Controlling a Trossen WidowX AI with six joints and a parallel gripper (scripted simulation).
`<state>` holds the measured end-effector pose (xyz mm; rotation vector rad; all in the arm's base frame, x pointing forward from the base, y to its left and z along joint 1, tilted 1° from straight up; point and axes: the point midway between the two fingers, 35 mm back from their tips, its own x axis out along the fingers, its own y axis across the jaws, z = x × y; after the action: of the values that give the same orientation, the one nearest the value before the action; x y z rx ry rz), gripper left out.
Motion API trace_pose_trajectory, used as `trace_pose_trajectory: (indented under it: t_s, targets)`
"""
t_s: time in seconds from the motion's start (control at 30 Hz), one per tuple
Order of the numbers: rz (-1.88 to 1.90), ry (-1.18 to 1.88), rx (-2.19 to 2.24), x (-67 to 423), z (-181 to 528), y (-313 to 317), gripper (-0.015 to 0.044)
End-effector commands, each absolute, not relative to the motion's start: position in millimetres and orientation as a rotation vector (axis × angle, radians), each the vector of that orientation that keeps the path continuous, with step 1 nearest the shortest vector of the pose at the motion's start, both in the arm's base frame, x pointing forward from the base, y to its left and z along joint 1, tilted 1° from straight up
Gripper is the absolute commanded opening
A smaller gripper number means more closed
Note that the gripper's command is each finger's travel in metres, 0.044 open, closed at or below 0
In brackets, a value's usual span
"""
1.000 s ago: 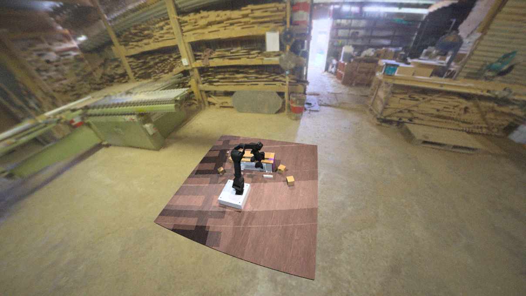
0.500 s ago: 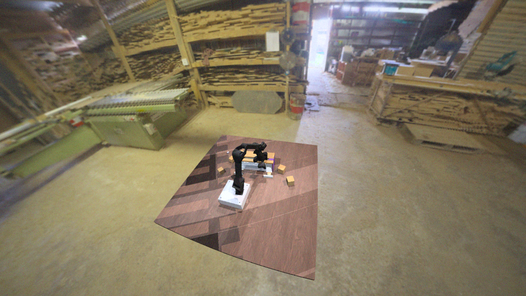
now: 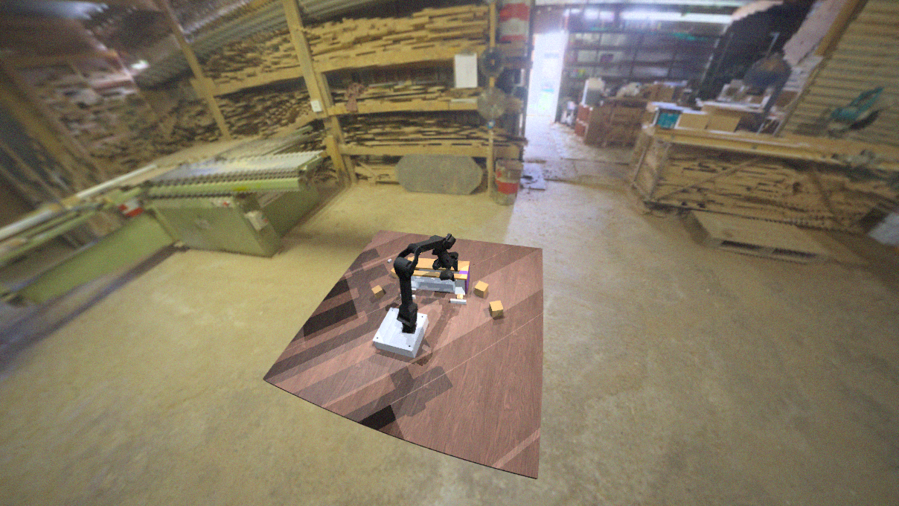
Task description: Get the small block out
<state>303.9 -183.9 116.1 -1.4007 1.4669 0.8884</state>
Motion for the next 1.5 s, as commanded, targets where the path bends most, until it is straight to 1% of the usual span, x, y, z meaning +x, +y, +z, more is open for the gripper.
trace_pose_trajectory:
  t_s: [0.0, 0.27, 0.57, 1.03, 1.47]
  targets:
    - [0.664, 1.493, -1.251, 300, 124, -196, 0.0285]
    - [0.140, 1.480, -0.640, 292, 122, -201, 0.0285]
    - [-0.456, 1.312, 0.208, 282, 121, -207, 0.0285]
    - [-0.881, 1.053, 0.940, 274, 122, -212, 0.0285]
    - [-1.221, 0.724, 1.612, 266, 124, -216, 0.0285]
